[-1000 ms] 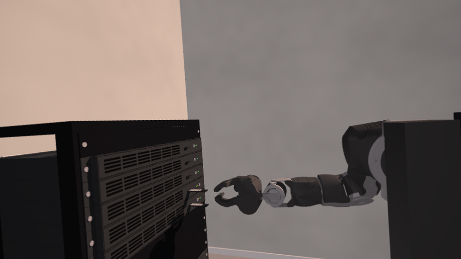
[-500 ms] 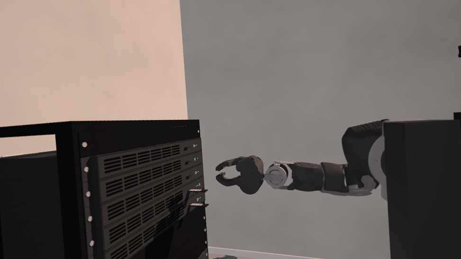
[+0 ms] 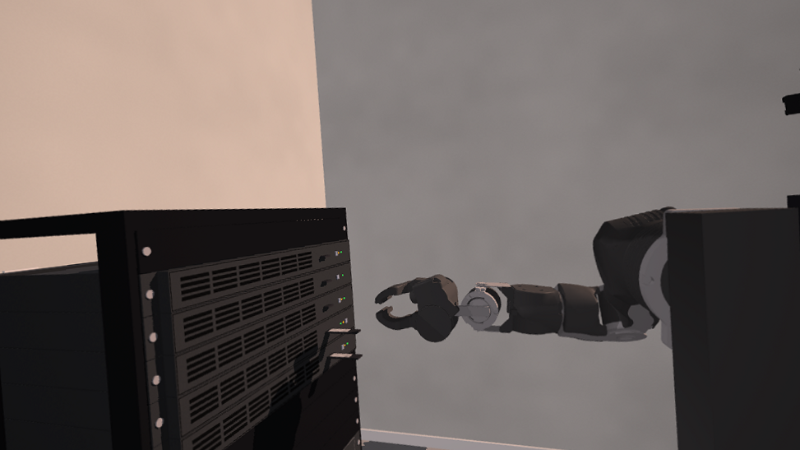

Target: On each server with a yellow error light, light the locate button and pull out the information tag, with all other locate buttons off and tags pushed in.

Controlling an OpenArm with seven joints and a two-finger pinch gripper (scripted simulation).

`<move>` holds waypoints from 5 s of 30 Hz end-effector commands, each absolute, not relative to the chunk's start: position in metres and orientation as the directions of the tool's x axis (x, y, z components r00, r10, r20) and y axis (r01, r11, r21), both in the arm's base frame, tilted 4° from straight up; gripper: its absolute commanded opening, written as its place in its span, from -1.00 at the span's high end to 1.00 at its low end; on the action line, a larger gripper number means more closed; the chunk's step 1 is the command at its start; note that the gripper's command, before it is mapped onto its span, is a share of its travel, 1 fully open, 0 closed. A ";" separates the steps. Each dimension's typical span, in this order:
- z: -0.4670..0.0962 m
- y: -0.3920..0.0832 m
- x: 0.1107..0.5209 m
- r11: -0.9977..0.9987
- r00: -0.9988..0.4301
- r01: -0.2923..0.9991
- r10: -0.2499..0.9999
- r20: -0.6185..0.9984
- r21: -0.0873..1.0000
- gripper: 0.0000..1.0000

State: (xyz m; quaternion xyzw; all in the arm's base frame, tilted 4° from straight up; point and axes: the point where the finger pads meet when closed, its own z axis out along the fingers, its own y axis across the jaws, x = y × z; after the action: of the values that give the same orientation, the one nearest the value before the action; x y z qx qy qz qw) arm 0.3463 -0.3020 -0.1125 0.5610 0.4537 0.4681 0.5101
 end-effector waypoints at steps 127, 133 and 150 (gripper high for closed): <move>-0.121 -0.314 0.448 -0.071 0.150 0.044 0.987 0.064 0.996 0.80; -0.121 -0.314 0.448 -0.071 0.150 0.044 0.987 0.064 0.996 0.80; -0.121 -0.314 0.448 -0.071 0.150 0.044 0.987 0.064 0.996 1.00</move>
State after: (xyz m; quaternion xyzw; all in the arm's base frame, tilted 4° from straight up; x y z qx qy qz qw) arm 0.4473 -0.3160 -0.1193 0.5647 0.4538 0.4650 0.5089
